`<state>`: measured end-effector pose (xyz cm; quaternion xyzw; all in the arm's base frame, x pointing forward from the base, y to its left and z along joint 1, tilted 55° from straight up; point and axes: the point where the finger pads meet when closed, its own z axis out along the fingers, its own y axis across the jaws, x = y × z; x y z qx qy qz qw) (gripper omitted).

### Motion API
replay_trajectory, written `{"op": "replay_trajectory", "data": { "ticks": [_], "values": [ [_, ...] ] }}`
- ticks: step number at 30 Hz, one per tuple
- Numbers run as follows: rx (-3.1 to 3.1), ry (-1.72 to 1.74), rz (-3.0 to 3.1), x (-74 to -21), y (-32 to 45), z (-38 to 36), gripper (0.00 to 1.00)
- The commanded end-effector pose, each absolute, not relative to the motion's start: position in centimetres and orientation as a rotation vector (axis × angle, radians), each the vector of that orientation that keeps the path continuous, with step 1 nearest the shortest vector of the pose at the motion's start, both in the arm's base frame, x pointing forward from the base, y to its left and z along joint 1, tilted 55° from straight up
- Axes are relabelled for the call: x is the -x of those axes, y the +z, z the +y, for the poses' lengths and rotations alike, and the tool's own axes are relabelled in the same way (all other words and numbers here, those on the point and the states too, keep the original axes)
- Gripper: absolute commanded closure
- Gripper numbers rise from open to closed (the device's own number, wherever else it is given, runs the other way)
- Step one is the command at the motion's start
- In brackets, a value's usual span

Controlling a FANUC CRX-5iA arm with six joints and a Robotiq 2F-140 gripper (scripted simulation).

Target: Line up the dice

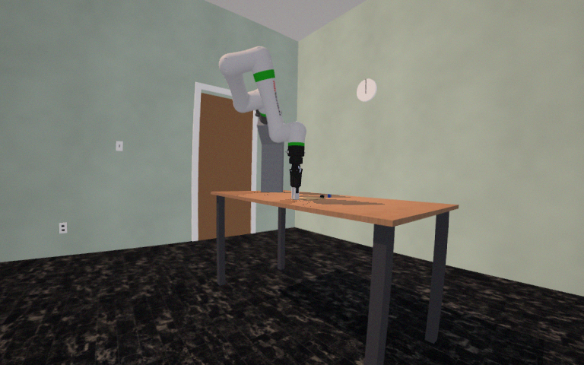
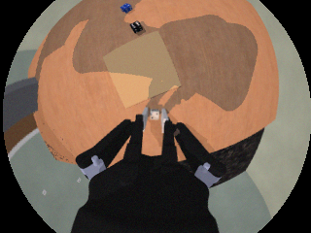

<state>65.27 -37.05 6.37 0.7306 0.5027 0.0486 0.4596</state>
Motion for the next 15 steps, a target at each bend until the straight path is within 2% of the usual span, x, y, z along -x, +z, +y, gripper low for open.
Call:
{"op": "replay_trajectory", "data": {
  "ticks": [1,2,15],
  "values": [
    [-1.798,0.120,1.238,-65.27,6.38,-37.03,0.79],
    [-1.798,0.120,1.238,-65.27,6.38,-37.03,0.91],
    [-1.798,0.120,1.238,-65.27,6.38,-37.03,0.91]
  ]
}}
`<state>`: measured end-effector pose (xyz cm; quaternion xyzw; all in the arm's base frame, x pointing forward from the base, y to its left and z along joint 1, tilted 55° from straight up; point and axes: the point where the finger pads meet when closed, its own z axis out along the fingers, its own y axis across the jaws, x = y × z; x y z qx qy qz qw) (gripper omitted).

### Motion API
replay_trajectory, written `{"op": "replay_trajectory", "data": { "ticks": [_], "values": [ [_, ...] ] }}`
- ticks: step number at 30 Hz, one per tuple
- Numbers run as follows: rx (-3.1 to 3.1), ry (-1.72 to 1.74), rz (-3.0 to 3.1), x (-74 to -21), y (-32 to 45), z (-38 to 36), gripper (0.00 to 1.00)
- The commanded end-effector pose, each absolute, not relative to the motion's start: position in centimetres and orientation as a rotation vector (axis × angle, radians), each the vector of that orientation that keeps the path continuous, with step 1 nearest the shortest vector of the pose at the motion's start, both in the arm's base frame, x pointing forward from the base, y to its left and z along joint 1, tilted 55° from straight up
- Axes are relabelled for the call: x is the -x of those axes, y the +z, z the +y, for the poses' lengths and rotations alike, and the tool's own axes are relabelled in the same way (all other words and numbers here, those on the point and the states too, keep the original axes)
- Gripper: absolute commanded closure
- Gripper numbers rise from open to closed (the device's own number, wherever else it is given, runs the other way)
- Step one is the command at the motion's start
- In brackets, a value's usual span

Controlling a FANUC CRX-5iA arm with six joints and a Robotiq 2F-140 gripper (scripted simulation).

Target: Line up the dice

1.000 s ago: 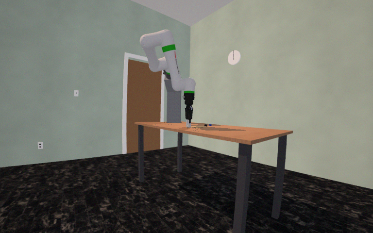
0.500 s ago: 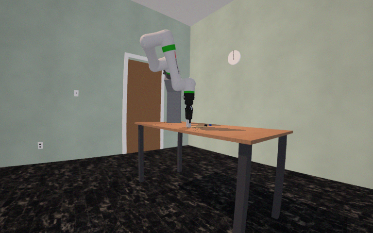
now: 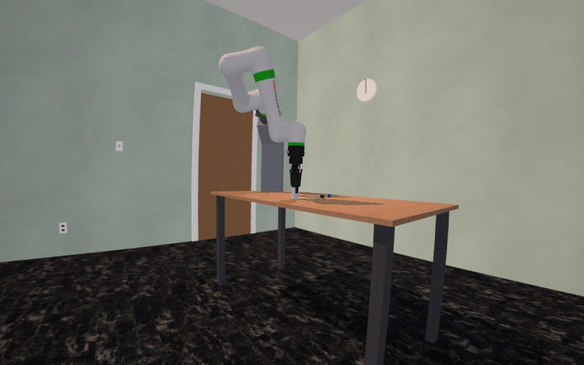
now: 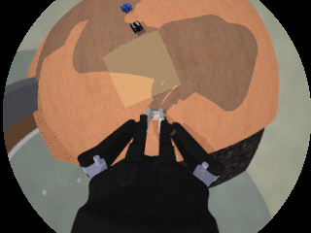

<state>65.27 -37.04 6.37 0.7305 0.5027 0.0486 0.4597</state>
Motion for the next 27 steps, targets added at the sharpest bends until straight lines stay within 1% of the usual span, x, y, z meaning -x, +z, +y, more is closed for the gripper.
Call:
{"op": "replay_trajectory", "data": {
  "ticks": [1,22,27],
  "values": [
    [-1.798,0.120,1.238,-65.27,6.38,-37.03,0.91],
    [-1.798,0.120,1.238,-65.25,6.41,-37.00,0.91],
    [-1.798,0.120,1.238,-64.45,7.27,-36.07,0.91]
  ]
}}
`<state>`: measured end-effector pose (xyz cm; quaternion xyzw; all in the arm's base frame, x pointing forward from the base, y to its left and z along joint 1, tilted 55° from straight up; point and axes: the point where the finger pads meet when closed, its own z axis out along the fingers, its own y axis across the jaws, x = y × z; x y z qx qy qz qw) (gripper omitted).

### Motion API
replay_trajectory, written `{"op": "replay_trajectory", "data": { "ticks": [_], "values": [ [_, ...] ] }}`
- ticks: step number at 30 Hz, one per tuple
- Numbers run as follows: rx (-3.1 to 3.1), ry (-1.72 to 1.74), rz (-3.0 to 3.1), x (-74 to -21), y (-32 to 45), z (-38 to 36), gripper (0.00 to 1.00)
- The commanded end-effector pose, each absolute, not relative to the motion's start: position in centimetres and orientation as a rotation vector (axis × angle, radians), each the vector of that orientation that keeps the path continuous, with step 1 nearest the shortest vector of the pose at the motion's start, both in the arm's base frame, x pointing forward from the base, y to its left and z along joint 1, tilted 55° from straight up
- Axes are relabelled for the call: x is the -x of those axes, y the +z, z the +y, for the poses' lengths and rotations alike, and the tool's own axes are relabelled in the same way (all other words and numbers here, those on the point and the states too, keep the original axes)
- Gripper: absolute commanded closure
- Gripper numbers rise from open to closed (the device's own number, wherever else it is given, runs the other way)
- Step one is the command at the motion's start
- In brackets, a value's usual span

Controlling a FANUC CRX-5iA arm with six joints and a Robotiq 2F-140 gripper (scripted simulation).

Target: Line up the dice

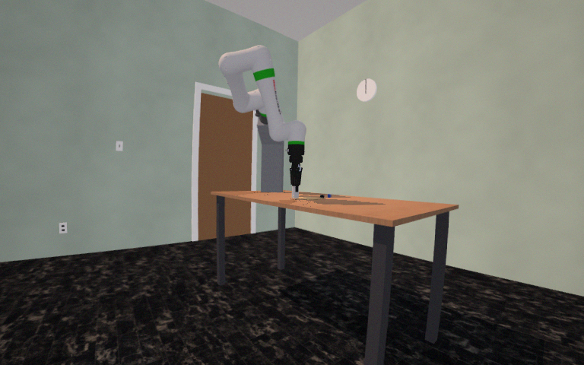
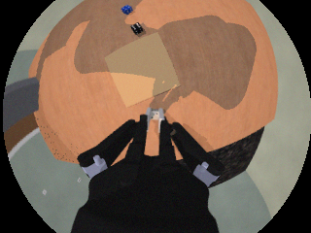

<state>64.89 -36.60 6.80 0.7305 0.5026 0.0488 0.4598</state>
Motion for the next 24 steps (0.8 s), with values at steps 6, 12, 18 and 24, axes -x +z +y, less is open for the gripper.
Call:
{"op": "replay_trajectory", "data": {
  "ticks": [6,12,18,24],
  "values": [
    [-1.798,0.120,1.238,-62.2,9.7,-33.4,0.91],
    [-1.798,0.120,1.238,-60.7,11.3,-31.7,0.91],
    [-1.798,0.120,1.238,-59.9,12.1,-30.8,0.91],
    [-1.798,0.120,1.238,-59.9,12.1,-30.8,0.91]
  ]
}}
